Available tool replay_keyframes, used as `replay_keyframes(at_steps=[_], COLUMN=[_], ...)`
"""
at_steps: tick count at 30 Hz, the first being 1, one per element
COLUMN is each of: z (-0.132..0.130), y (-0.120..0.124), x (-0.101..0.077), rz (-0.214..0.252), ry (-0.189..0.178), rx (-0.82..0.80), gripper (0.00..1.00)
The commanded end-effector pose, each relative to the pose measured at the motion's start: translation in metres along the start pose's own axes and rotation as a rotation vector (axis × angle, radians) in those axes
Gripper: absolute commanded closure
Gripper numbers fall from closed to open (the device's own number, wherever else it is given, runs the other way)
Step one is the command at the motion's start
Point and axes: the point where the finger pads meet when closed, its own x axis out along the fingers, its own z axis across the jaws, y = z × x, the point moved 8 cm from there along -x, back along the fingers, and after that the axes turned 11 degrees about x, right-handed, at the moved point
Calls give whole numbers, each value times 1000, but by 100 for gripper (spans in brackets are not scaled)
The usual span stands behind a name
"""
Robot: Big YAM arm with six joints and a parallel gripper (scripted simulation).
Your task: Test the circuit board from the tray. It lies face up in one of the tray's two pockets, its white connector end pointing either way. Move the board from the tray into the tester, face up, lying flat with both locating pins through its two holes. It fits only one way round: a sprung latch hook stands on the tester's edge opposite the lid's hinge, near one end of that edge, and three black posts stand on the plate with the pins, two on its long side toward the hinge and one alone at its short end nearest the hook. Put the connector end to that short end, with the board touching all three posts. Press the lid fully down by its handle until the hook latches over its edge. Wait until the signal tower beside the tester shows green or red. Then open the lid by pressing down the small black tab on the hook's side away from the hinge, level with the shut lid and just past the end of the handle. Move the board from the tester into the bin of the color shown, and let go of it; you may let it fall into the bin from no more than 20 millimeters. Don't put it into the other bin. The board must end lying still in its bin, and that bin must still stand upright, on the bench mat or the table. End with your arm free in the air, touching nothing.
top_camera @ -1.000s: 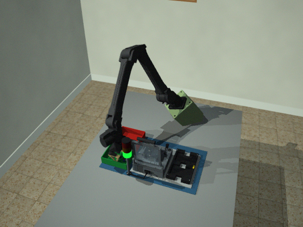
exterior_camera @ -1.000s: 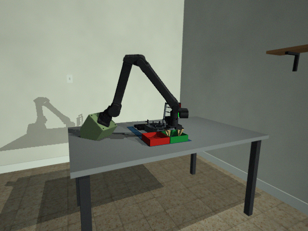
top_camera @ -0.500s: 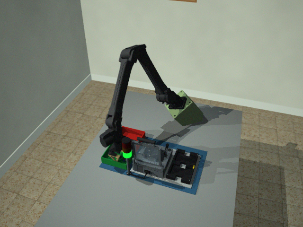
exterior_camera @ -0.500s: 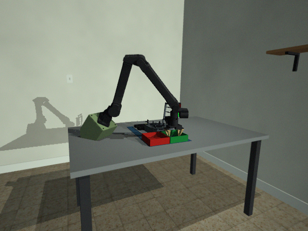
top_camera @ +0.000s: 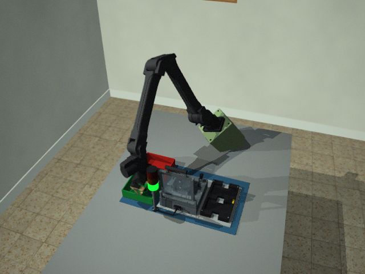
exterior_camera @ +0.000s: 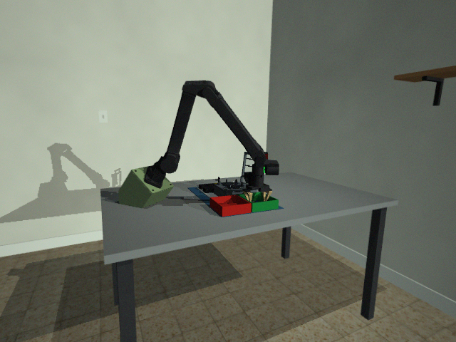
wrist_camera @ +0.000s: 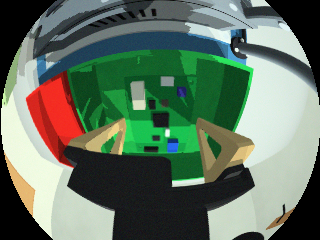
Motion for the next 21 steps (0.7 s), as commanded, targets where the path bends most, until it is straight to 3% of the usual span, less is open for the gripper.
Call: replay_keyframes(at_steps=[1, 7, 9, 11, 13, 15, 21], z=[1, -2, -11, -18, -18, -18, -17], y=[2, -4, 0, 3, 4, 4, 5], x=[10, 2, -23, -35, -46, -46, -90], rz=[1, -8, -2, 1, 0, 0, -1], ry=[-11, -18, 33, 48, 49, 49, 52], rx=[-3, -8, 8, 14, 14, 14, 17], gripper=[8, 8, 8, 8, 8, 8, 8])
